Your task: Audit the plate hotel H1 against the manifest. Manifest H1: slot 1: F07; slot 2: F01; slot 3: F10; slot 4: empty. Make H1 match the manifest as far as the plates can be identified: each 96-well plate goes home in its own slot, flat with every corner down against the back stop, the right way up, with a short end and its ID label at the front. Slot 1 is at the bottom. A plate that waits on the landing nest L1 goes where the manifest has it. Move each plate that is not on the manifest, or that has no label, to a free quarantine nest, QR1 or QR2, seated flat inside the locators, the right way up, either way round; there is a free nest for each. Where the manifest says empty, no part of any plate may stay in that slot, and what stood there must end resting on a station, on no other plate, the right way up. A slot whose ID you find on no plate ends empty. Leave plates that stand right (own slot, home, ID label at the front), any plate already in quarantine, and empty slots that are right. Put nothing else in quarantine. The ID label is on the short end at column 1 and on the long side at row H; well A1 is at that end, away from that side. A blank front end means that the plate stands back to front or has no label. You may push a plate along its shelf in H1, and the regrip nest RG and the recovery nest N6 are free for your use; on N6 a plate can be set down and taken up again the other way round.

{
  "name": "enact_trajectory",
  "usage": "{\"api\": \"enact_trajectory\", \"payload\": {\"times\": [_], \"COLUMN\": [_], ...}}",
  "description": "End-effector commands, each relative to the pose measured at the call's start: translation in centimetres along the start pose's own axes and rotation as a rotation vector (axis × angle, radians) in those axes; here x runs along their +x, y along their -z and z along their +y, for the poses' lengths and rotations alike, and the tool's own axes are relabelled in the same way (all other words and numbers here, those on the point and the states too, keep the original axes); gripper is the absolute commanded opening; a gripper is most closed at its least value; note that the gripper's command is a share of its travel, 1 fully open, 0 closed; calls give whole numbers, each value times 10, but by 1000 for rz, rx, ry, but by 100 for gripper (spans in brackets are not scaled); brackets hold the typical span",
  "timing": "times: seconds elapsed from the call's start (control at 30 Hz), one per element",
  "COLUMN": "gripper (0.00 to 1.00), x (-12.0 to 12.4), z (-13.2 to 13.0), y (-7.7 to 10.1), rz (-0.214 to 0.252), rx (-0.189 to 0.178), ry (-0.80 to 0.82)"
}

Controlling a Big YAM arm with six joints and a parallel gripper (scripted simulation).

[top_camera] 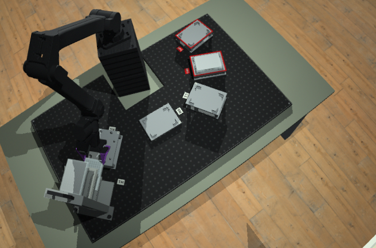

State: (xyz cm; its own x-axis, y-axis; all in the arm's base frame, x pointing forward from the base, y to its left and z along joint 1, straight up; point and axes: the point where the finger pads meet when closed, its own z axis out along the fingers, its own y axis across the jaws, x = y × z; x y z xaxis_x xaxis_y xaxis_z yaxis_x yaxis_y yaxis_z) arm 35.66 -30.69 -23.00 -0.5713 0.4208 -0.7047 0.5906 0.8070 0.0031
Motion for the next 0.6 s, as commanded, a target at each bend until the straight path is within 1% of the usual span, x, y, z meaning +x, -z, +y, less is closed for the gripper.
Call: {"api": "enact_trajectory", "payload": {"times": [0.0,0.1,0.2,0.27,0.37,0.57], "gripper": [86,86,86,86,86,86], "x": [-6,0,-4,-1,-3,-3], "z": [4,4,4,4,4,4], "y": [-4,-7,-9,-10,-9,-15], "rz": [-8,4,-2,4,2,4], "rx": [-4,-4,-4,-4,-3,-4], "ry": [-6,-8,-7,-7,-8,-7]}}
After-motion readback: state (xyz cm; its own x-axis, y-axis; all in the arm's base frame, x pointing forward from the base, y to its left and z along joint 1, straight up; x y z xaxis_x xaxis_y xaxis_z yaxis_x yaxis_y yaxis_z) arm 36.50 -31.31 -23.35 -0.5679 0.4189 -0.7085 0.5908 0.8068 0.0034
